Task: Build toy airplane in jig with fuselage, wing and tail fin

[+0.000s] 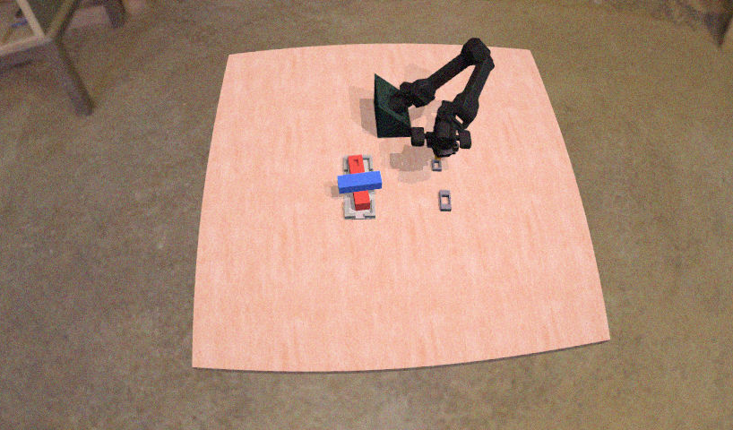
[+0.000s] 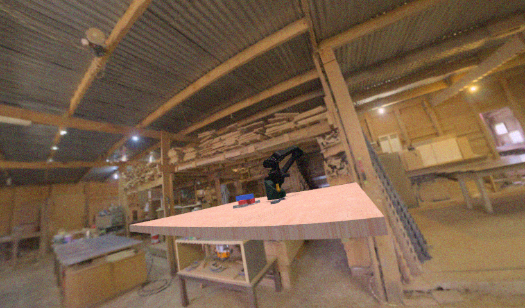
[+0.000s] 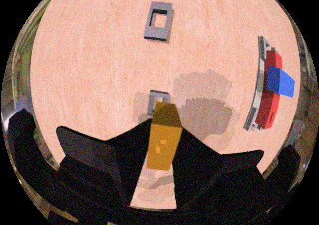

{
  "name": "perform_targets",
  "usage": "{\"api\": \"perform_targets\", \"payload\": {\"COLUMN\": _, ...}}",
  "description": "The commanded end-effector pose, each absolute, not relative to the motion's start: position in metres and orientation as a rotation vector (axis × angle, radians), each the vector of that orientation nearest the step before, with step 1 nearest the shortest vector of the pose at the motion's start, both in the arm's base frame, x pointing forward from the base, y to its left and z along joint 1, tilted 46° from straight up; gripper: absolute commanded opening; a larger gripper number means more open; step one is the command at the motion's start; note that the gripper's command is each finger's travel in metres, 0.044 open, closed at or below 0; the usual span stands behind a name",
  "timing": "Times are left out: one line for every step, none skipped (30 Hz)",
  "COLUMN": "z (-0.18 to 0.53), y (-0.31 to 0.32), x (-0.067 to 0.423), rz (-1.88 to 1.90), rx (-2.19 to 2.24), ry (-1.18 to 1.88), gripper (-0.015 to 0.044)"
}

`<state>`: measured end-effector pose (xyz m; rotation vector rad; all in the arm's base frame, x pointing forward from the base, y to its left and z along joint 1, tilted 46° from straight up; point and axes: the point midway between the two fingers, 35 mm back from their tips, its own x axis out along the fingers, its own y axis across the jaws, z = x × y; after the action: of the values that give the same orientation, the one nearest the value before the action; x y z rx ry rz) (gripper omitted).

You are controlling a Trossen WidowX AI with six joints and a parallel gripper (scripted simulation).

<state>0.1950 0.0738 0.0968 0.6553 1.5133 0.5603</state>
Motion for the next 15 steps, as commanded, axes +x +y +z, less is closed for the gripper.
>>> {"api": "perform_targets", "payload": {"z": 0.107, "y": 0.063, "x": 0.196, "rz": 0.561, "rx": 0.650, "ry": 1.508, "gripper": 0.0000}}
{"api": "perform_targets", "payload": {"z": 0.109, "y": 0.061, "x": 0.196, "rz": 0.561, "rx": 0.651, "ry": 1.508, "gripper": 0.0000}}
{"api": "perform_targets", "payload": {"z": 0.111, "y": 0.059, "x": 0.195, "rz": 0.561, "rx": 0.652, "ry": 1.508, "gripper": 0.0000}}
{"api": "perform_targets", "payload": {"z": 0.114, "y": 0.056, "x": 0.195, "rz": 0.561, "rx": 0.653, "ry": 1.508, "gripper": 0.0000}}
{"api": "perform_targets", "payload": {"z": 0.116, "y": 0.054, "x": 0.195, "rz": 0.561, "rx": 0.654, "ry": 1.507, "gripper": 0.0000}}
{"api": "perform_targets", "payload": {"z": 0.118, "y": 0.052, "x": 0.194, "rz": 0.562, "rx": 0.655, "ry": 1.507, "gripper": 0.0000}}
{"api": "perform_targets", "payload": {"z": 0.120, "y": 0.050, "x": 0.194, "rz": 0.562, "rx": 0.657, "ry": 1.507, "gripper": 0.0000}}
{"api": "perform_targets", "payload": {"z": 0.123, "y": 0.048, "x": 0.194, "rz": 0.563, "rx": 0.658, "ry": 1.506, "gripper": 0.0000}}
{"api": "perform_targets", "payload": {"z": 0.125, "y": 0.046, "x": 0.193, "rz": 0.563, "rx": 0.660, "ry": 1.506, "gripper": 0.0000}}
{"api": "perform_targets", "payload": {"z": 0.127, "y": 0.044, "x": 0.193, "rz": 0.564, "rx": 0.661, "ry": 1.505, "gripper": 0.0000}}
{"api": "perform_targets", "payload": {"z": 0.130, "y": 0.042, "x": 0.192, "rz": 0.565, "rx": 0.663, "ry": 1.505, "gripper": 0.0000}}
{"api": "perform_targets", "payload": {"z": 0.132, "y": 0.040, "x": 0.192, "rz": 0.566, "rx": 0.664, "ry": 1.504, "gripper": 0.0000}}
{"api": "perform_targets", "payload": {"z": 0.135, "y": 0.038, "x": 0.191, "rz": 0.567, "rx": 0.666, "ry": 1.504, "gripper": 0.0000}}
{"api": "perform_targets", "payload": {"z": 0.137, "y": 0.036, "x": 0.190, "rz": 0.568, "rx": 0.668, "ry": 1.503, "gripper": 0.0000}}
{"api": "perform_targets", "payload": {"z": 0.140, "y": 0.034, "x": 0.190, "rz": 0.569, "rx": 0.670, "ry": 1.502, "gripper": 0.0000}}
